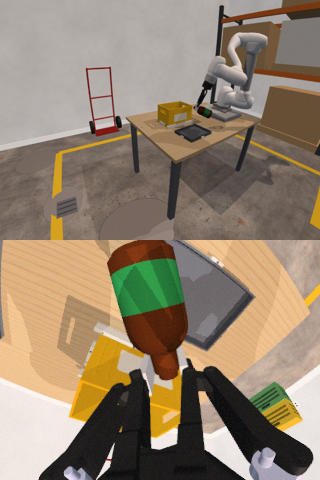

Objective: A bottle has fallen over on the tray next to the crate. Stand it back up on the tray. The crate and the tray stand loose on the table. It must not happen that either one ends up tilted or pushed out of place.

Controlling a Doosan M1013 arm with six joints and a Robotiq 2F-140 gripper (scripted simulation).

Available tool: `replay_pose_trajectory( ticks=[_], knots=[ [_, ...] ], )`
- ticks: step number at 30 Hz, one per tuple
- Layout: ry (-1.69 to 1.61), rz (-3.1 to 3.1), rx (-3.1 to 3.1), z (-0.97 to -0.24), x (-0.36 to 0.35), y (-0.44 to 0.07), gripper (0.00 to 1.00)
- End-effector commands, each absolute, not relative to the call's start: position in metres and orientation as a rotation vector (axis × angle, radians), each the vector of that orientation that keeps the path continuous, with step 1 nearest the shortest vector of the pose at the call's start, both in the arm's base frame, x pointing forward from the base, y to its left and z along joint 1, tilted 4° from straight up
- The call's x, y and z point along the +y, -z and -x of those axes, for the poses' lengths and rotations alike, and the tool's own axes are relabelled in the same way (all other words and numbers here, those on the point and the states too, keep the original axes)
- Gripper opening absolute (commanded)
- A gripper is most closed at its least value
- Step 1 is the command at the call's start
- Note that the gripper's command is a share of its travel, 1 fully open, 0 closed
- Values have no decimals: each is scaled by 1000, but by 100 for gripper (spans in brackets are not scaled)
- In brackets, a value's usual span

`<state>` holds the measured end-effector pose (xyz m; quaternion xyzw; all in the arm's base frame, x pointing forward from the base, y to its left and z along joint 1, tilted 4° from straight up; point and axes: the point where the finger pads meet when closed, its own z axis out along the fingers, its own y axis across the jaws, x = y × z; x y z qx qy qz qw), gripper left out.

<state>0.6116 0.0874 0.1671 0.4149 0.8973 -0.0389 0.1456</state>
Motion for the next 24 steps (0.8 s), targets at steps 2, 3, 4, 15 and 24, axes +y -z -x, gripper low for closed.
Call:
replay_pose_trajectory(
  ticks=[2,3,4,15,24],
  knots=[
    [109,-1186,2581,-611,90,-167,10],
    [110,-1185,2580,-611,90,-167,10],
    [110,-1185,2580,-611,90,-167,10],
    [136,-1176,2551,-610,89,-166,10],
    [166,-1161,2510,-609,89,-166,10]
  ],
)
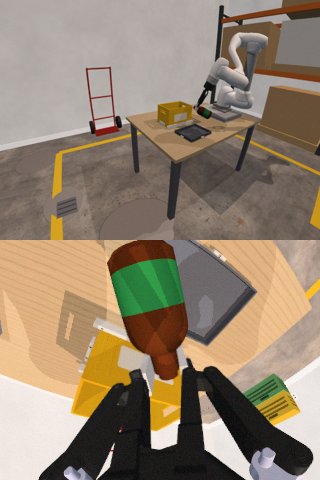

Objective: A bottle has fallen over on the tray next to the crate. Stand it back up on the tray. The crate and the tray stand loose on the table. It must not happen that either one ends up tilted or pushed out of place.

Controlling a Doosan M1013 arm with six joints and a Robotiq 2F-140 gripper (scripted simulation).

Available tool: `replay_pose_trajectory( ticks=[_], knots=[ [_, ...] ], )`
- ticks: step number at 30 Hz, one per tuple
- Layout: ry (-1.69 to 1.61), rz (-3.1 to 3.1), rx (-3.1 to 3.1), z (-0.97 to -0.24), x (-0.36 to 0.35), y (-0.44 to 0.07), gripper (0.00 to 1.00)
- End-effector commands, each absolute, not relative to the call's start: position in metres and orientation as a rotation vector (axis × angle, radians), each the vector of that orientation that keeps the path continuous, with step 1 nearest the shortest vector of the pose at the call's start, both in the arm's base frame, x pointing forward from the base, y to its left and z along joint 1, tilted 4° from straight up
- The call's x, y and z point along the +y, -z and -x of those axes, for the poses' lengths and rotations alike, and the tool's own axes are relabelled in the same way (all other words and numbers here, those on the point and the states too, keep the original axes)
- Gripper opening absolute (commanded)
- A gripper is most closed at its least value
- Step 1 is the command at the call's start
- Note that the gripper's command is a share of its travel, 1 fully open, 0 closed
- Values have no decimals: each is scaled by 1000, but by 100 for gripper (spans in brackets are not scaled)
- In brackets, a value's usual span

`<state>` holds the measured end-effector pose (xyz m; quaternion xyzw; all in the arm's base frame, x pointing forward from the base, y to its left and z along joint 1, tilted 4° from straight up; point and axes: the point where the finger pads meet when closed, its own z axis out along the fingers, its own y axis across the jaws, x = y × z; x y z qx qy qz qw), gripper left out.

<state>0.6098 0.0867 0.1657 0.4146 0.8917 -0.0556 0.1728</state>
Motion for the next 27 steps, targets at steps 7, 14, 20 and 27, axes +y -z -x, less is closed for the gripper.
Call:
replay_pose_trajectory(
  ticks=[7,14,20,27],
  knots=[
    [189,-1142,2468,-609,91,-166,10],
    [199,-1130,2442,-609,92,-166,10],
    [202,-1124,2432,-609,92,-167,10],
    [202,-1123,2430,-609,93,-167,10]
  ],
)
